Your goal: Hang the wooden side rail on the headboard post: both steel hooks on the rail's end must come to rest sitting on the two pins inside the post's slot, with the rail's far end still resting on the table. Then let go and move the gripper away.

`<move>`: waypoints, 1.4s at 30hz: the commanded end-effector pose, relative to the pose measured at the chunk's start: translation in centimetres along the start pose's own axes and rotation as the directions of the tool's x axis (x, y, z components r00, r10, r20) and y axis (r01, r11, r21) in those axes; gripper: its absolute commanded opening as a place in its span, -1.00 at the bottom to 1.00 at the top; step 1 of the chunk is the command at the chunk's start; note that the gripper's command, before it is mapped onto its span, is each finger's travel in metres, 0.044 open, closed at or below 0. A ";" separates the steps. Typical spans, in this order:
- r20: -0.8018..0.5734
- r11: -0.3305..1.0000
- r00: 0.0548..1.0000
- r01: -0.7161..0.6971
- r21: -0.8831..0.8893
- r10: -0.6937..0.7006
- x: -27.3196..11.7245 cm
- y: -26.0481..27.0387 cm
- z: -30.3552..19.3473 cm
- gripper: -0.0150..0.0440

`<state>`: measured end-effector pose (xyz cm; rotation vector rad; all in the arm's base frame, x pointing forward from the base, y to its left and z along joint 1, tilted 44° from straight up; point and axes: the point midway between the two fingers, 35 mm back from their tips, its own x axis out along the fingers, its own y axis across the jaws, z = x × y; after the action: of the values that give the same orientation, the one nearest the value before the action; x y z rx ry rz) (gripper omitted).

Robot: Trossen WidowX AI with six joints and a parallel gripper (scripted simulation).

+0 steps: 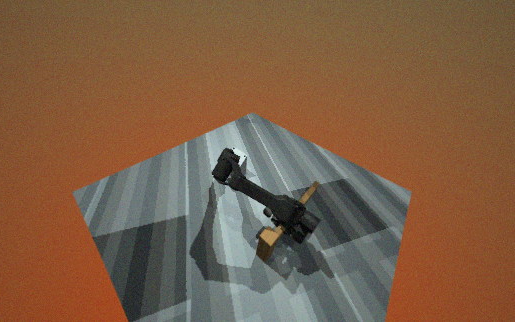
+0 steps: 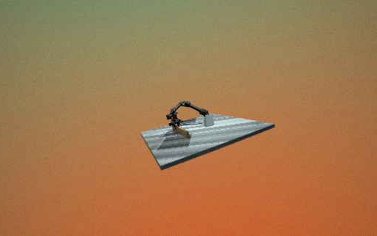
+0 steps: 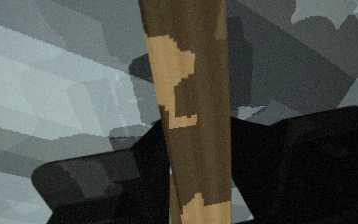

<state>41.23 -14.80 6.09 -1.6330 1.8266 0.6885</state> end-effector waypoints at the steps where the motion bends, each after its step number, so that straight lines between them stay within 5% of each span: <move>1: -0.006 1.000 1.000 0.009 0.002 -0.009 -0.2 -0.2 0.0 -0.49; 28: -0.006 1.000 1.000 0.009 0.002 -0.009 0.3 -0.2 0.0 -0.49; 42: -0.001 1.000 1.000 0.004 -0.003 -0.004 -0.2 0.0 0.1 0.75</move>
<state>41.25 -14.92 5.89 -1.6381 1.8238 0.6906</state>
